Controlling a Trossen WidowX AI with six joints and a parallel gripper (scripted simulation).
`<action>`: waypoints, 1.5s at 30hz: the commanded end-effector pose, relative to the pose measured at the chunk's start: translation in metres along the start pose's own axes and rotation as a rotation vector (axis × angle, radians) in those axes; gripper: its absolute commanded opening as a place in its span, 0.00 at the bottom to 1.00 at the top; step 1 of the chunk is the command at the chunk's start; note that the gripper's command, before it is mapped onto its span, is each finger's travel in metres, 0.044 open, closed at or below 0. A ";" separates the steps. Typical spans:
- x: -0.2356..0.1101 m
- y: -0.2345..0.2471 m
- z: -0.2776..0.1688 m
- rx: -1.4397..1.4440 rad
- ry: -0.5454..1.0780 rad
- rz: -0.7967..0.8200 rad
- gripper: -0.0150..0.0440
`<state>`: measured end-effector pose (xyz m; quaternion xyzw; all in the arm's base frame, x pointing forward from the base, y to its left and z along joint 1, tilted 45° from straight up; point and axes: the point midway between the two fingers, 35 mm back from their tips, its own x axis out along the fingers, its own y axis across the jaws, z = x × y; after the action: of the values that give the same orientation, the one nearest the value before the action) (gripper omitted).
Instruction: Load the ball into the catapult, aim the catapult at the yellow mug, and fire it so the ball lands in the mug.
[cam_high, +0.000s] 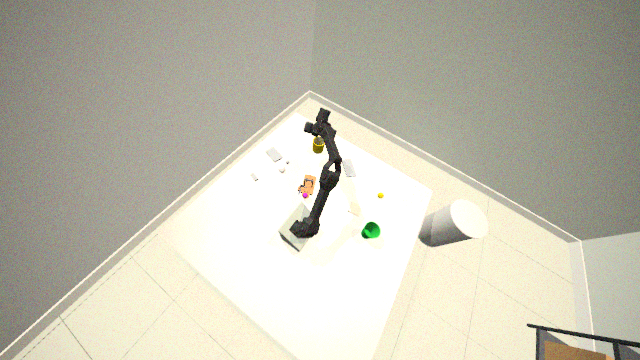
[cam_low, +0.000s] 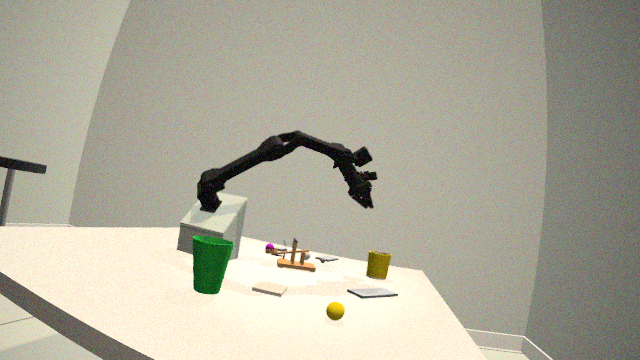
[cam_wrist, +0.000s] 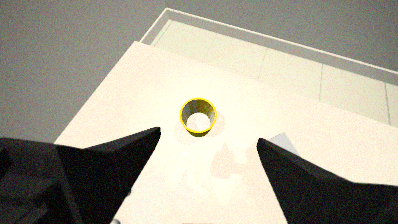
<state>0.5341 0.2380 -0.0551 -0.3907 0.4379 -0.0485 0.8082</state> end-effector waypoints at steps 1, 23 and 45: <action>0.000 -0.001 0.002 -0.001 -0.005 -0.005 1.00; 0.000 -0.001 0.002 -0.001 -0.005 -0.005 0.33; -0.008 0.037 -0.039 -0.270 0.072 0.013 0.25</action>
<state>0.5132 0.2406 -0.0712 -0.4467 0.4568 -0.0216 0.7690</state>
